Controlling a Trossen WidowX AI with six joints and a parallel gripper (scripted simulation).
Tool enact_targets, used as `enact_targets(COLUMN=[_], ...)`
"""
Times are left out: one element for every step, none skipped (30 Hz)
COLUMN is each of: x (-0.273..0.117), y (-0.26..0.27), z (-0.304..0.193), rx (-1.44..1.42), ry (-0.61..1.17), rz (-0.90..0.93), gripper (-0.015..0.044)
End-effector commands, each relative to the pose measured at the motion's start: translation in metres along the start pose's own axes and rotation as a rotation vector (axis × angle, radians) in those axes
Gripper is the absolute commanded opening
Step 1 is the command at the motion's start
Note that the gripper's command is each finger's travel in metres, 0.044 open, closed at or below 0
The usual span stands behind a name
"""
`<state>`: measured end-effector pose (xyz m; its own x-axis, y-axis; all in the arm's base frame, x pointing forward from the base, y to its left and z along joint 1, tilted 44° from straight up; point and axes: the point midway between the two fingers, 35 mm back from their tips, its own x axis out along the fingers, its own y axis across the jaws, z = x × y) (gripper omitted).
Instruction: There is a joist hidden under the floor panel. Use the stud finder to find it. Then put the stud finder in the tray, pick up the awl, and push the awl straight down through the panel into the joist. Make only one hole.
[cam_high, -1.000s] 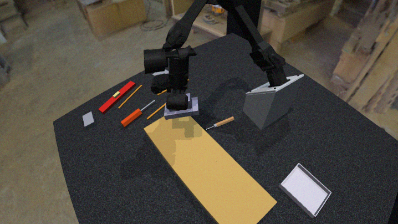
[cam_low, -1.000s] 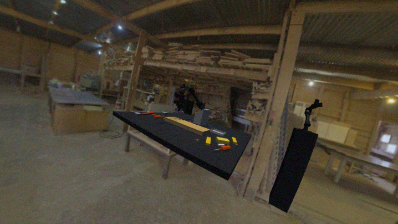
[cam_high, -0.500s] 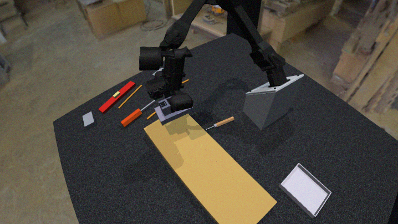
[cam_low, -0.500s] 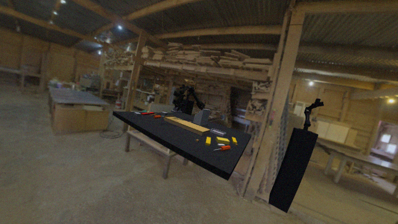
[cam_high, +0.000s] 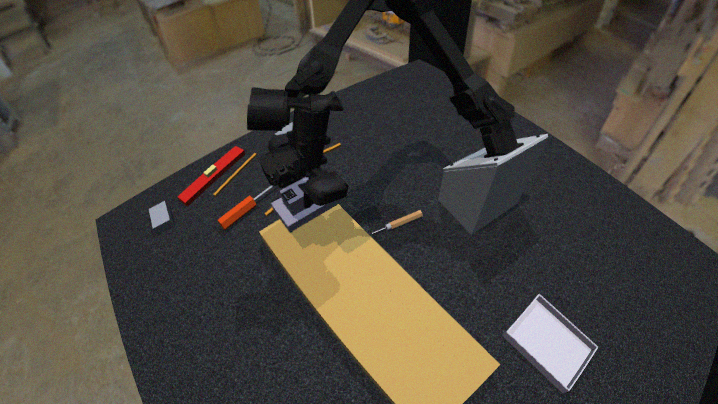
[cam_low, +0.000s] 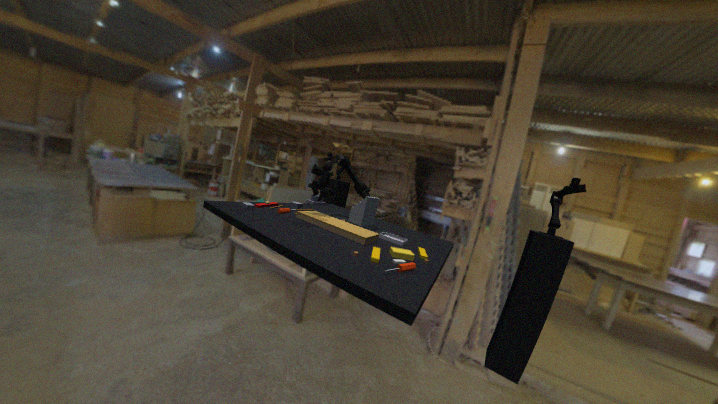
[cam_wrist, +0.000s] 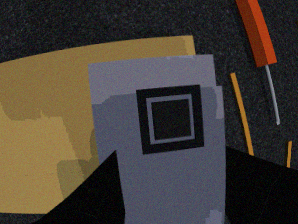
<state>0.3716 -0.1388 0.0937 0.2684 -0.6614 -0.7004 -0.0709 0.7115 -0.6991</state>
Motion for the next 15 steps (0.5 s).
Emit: enact_targets(x=[0.009, 0.011, 0.014, 0.016, 0.018, 0.020, 0.022, 0.024, 0.027, 0.029, 0.031, 0.033, 0.035, 0.037, 0.039], y=[0.002, 0.002, 0.002, 0.002, 0.002, 0.002, 0.002, 0.002, 0.002, 0.002, 0.002, 0.002, 0.002, 0.002, 0.002], z=[-0.001, -0.001, -0.002, -0.003, -0.003, -0.004, -0.004, -0.005, -0.006, -0.006, -0.007, -0.008, -0.009, -0.009, -0.010], rx=[-0.012, -0.012, -0.012, -0.013, -0.013, -0.013, -0.013, -0.014, -0.014, -0.014, -0.014, -0.015, -0.015, -0.015, -0.016], ry=[-0.004, -0.004, -0.004, -0.004, -0.003, -0.003, -0.003, -0.003, -0.003, -0.003, -0.003, -0.003, -0.003, -0.003, -0.003], rz=[0.005, 0.005, 0.005, 0.005, 0.005, 0.005, 0.005, 0.005, 0.004, 0.004, 0.004, 0.004, 0.003, 0.003, 0.003], gripper=[0.0000, 0.0000, 0.0000, 0.0000, 0.0000, 0.0000, 0.0000, 0.0000, 0.0000, 0.0000, 0.0000, 0.0000, 0.0000, 0.0000, 0.0000])
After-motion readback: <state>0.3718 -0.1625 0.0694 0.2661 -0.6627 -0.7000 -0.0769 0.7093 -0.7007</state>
